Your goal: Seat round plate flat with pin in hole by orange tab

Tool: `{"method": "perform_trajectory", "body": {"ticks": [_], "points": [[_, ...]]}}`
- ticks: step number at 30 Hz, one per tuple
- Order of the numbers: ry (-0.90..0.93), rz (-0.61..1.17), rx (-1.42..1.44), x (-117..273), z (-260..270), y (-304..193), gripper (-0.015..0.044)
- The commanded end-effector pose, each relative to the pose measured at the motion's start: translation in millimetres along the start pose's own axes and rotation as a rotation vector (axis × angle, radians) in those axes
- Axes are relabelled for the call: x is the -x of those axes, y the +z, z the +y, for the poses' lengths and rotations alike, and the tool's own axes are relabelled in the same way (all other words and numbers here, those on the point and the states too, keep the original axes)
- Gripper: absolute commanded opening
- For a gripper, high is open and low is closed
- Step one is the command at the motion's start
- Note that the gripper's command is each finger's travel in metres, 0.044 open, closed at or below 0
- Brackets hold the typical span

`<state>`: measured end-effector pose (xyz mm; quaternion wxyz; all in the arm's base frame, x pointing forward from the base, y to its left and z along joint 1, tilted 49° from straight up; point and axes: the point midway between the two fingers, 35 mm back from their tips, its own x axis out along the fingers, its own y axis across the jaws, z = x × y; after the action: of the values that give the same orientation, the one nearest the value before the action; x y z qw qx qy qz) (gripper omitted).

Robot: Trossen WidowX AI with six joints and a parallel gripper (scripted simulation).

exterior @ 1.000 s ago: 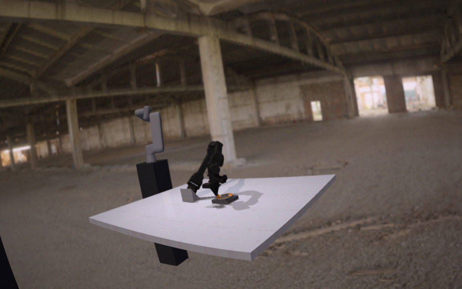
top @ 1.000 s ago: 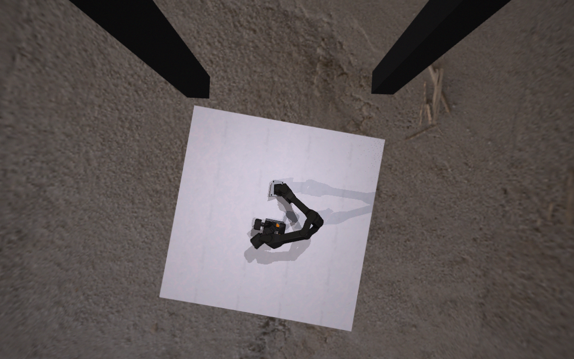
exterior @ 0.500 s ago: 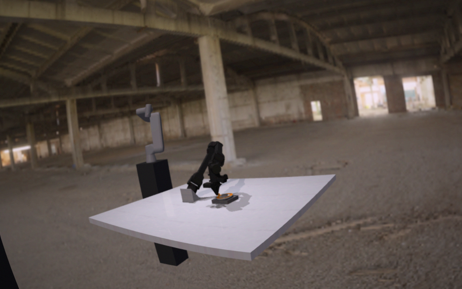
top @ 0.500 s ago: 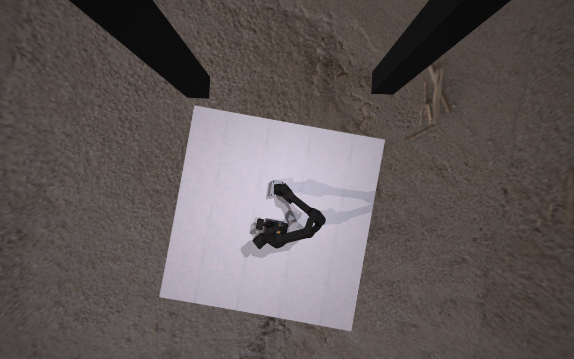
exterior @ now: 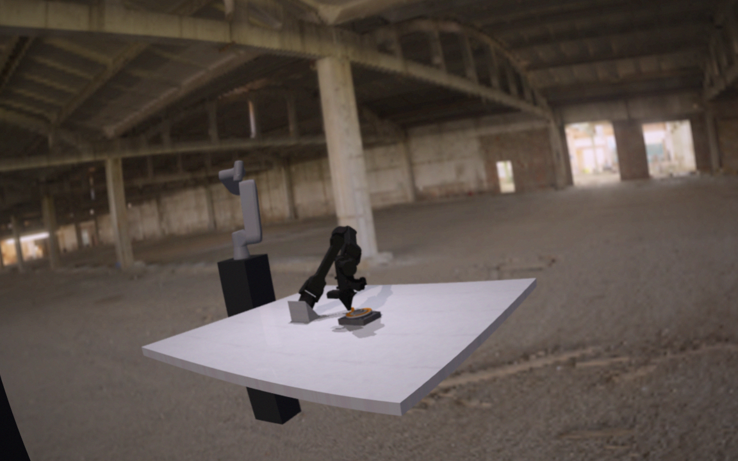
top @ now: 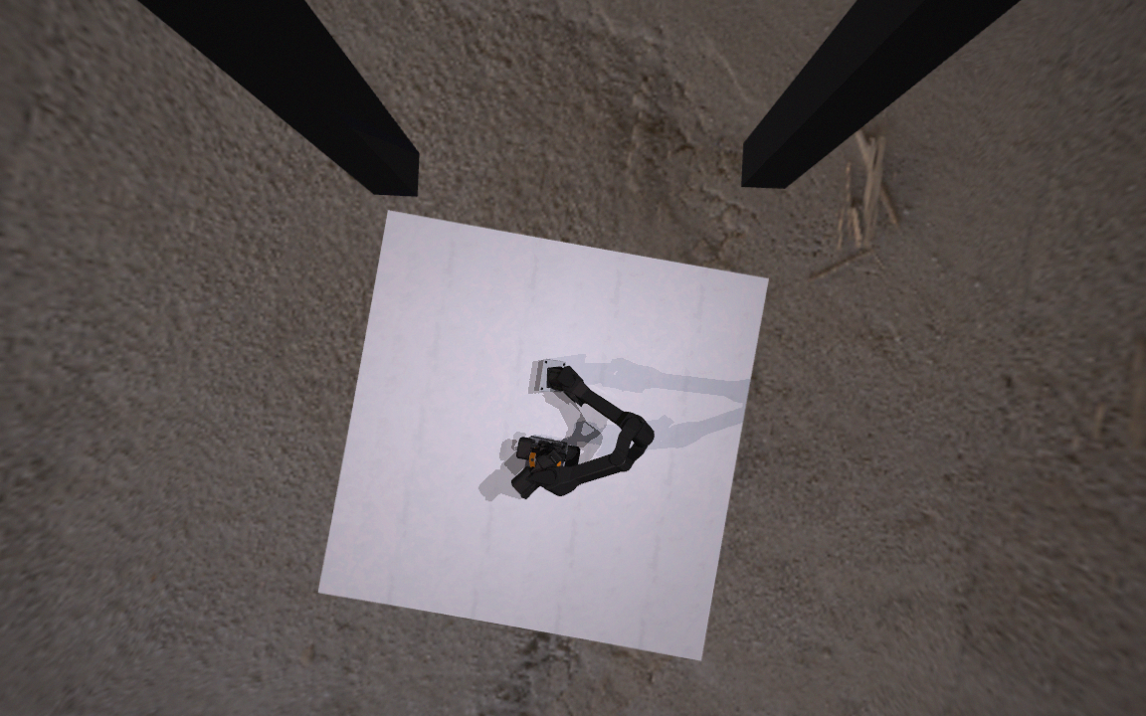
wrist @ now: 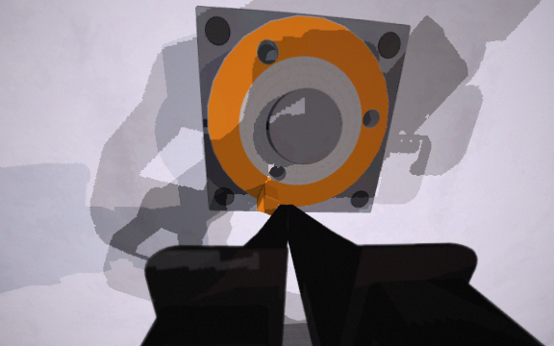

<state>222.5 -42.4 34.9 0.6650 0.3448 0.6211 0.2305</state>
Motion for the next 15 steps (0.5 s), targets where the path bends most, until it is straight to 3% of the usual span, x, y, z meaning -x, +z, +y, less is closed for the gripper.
{"method": "perform_trajectory", "body": {"ticks": [1, 15], "points": [[0.003, -0.006, 0.003, 1.3, 8.4, 2.2, 0.0000], [0.004, -0.006, 0.003, 2.9, 25.4, 11.4, 0.0000]]}}
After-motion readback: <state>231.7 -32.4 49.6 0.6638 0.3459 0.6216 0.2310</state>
